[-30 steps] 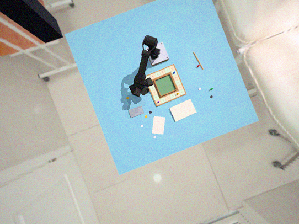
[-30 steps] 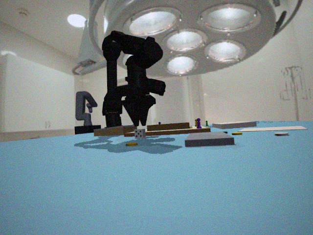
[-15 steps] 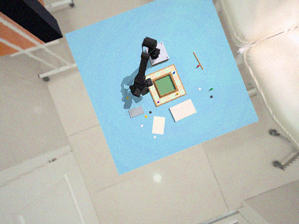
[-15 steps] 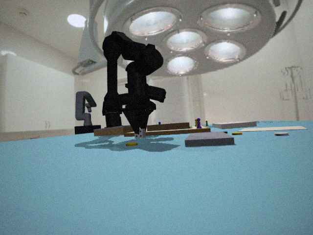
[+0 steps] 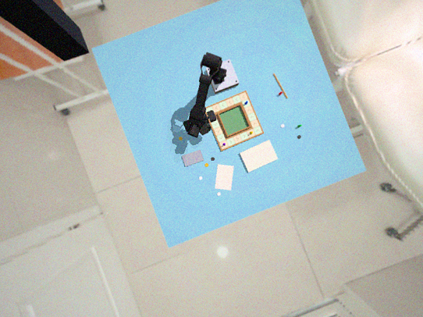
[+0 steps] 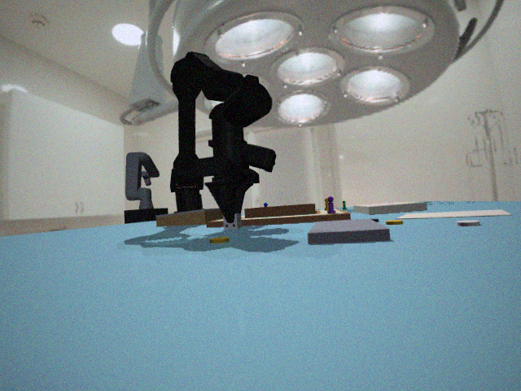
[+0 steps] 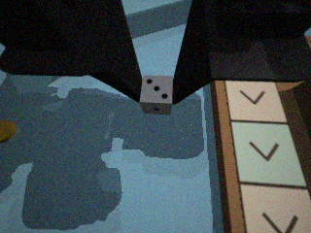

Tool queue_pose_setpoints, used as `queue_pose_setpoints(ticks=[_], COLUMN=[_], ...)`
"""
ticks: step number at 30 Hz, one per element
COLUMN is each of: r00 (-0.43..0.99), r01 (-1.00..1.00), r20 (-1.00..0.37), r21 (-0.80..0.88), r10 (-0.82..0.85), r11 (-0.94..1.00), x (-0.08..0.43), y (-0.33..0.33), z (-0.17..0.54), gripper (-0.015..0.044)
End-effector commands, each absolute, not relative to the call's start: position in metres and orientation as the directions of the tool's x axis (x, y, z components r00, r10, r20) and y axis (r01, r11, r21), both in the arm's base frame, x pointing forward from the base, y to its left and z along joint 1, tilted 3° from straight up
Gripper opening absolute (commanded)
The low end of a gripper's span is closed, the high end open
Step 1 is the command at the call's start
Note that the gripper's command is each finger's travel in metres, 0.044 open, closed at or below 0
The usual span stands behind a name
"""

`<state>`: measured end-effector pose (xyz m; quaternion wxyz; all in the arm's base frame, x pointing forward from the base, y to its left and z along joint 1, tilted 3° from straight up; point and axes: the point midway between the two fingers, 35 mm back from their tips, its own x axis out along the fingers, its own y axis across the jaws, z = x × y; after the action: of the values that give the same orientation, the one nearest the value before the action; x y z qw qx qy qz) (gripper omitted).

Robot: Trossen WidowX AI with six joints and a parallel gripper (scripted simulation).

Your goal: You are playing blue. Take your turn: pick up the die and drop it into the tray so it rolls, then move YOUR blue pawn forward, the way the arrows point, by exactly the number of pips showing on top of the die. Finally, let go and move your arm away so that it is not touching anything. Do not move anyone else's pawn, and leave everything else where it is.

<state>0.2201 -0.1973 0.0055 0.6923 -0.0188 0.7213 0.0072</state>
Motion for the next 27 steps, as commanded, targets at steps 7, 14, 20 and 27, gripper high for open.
queue_pose_setpoints(ticks=[7, 14, 20, 27], r00=[-0.04, -0.04, -0.04, -0.041], r01=[-0.039, -0.039, -0.039, -0.045], r20=[-0.999, -0.999, -0.999, -0.999], r21=[-0.02, -0.02, -0.02, -0.022], r10=[-0.022, -0.022, -0.021, -0.024], r11=[0.999, 0.999, 0.999, 0.999], x=[0.232, 0.236, 0.236, 0.237], y=[-0.202, -0.2, -0.196, -0.192], z=[0.052, 0.092, 0.123, 0.123], gripper=[0.0, 0.0, 0.0, 0.0])
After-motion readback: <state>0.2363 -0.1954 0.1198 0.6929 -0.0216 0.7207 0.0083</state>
